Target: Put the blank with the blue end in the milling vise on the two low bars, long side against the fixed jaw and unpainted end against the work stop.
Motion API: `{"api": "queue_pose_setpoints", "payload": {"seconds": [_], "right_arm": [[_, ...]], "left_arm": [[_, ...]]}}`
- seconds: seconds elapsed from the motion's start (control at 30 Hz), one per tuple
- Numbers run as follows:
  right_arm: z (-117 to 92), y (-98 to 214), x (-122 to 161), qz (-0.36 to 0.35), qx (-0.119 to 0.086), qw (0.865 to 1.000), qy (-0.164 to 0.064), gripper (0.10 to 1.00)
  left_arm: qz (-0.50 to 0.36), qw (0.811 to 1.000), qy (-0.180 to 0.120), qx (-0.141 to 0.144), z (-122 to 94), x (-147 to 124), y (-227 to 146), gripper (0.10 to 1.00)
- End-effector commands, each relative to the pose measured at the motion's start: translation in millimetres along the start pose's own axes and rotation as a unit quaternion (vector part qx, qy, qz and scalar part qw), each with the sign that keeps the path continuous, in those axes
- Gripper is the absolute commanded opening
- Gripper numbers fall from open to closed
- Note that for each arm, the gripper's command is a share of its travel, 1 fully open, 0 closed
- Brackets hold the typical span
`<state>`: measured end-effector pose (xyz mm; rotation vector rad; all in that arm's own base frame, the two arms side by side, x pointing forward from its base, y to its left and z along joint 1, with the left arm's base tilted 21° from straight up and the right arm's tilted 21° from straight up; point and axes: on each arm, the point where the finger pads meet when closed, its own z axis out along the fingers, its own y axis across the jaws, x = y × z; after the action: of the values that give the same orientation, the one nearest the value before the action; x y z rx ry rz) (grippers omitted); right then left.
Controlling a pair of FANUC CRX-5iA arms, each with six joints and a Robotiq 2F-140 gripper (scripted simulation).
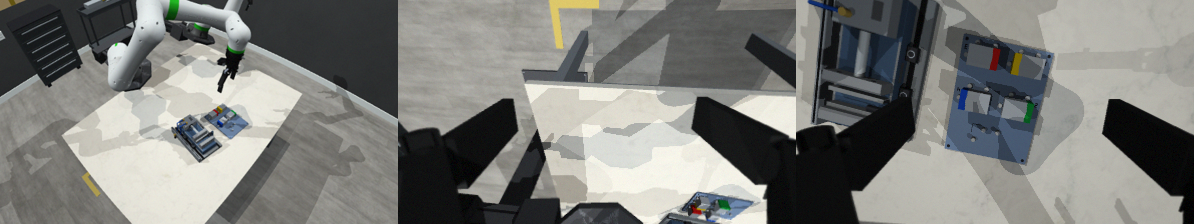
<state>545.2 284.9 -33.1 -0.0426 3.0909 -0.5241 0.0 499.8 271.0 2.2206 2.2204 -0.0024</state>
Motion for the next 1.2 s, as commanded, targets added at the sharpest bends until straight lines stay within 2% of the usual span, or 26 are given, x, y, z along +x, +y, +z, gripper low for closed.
{"api": "queue_pose_setpoints", "payload": {"seconds": [0.0, 0.4, 0.5, 1.17], "right_arm": [[-1.2, 0.3, -0.4, -0.017, 0.001, 1.000, -0.002, 1.000], [-1.7, 0.3, -0.6, -0.109, 0.007, 0.994, -0.009, 1.000], [-1.6, 0.3, -0.6, -0.112, 0.007, 0.994, -0.009, 1.000], [-1.5, 0.3, -0.5, -0.242, 0.016, 0.970, -0.019, 1.000]], "left_arm": [[0.000, 1.000, 0.001, 0.000, -1.0, 0.2, 0.1, 1.000], [0.000, 1.000, 0.001, 0.000, -1.0, 0.2, 0.1, 1.000], [0.000, 1.000, 0.001, 0.000, -1.0, 0.2, 0.1, 1.000], [0.000, 1.000, 0.001, 0.000, -1.0, 0.2, 0.1, 1.000]]}}
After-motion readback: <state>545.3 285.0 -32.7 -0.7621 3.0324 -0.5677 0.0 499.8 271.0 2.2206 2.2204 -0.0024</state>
